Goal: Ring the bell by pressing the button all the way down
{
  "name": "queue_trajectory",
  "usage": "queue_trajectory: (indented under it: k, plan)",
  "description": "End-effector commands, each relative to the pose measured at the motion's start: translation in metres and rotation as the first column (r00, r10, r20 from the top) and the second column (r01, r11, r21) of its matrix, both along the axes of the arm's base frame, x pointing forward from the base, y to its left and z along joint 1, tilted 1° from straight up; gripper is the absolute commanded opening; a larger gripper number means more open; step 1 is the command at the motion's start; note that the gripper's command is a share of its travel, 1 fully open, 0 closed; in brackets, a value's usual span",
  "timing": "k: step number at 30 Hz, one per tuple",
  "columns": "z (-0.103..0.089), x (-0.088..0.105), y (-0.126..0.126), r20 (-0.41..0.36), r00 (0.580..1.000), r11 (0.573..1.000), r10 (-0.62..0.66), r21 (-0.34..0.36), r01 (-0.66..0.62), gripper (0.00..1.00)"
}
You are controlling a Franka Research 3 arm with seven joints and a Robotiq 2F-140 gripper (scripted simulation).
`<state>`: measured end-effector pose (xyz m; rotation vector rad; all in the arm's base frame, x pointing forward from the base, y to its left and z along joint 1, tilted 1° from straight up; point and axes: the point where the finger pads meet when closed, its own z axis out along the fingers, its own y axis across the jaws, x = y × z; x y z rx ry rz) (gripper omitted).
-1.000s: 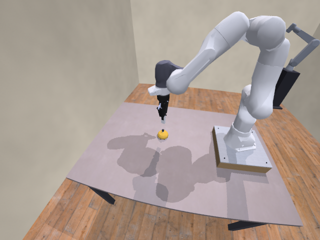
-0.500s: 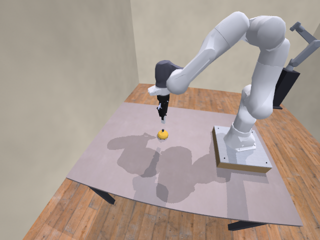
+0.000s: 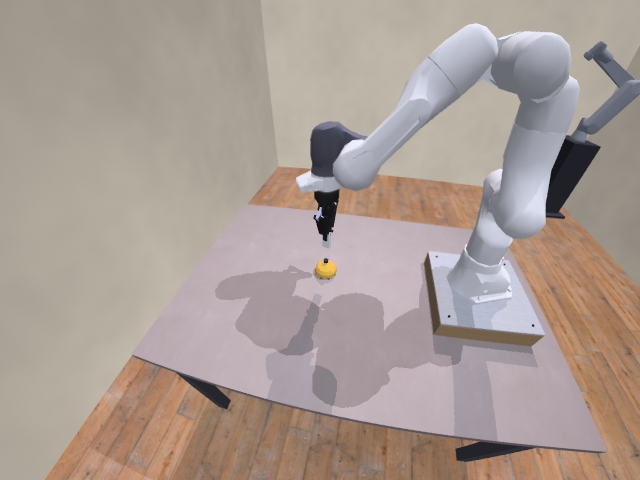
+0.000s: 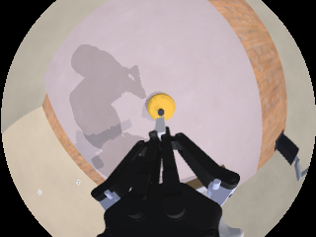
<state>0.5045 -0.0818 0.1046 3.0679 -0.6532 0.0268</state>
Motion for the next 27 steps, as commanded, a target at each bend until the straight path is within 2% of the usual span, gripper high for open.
queue_trajectory:
  k: [1,27]
  plan:
    - [-0.004,0.000,-0.001,0.001,1.000,1.000,0.000,-0.001,0.000,0.00]
    - [-0.046,0.000,-0.004,0.001,1.000,1.000,0.000,-0.001,0.000,0.00]
